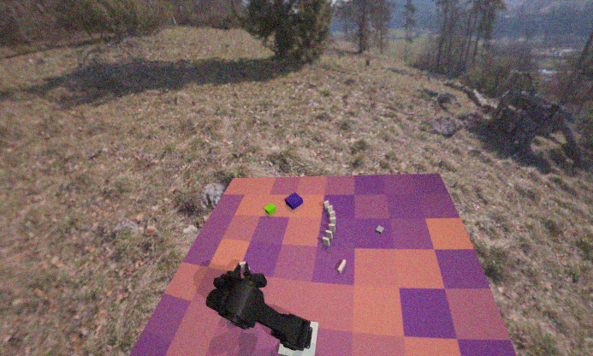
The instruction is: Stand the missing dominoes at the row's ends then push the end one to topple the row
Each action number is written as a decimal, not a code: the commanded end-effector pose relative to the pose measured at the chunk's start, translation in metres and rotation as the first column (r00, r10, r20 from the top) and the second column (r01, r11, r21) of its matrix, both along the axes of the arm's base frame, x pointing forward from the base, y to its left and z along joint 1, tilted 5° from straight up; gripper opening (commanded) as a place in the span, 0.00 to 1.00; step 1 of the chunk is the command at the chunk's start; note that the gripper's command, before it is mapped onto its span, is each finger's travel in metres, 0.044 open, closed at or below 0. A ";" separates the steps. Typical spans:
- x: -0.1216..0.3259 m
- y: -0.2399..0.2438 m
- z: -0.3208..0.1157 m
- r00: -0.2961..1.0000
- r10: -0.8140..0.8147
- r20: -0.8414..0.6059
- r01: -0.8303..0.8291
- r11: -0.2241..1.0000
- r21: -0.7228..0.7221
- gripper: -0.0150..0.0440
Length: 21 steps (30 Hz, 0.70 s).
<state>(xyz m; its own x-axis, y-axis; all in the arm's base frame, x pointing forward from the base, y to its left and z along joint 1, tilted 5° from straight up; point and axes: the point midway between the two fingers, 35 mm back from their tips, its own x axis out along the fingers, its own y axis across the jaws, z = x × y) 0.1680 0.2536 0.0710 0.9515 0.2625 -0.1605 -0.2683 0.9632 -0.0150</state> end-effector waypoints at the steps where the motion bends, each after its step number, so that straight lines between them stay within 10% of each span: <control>1: 0.000 -0.001 -0.007 1.000 -0.002 0.003 0.002 1.000 -0.004 0.44; 21: -0.001 -0.010 -0.047 1.000 -0.001 0.004 0.001 1.000 -0.013 0.44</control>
<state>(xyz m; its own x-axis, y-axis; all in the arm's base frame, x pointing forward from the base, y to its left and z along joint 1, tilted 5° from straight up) 0.1671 0.2460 0.0289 0.9515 0.2621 -0.1612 -0.2693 0.9628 -0.0240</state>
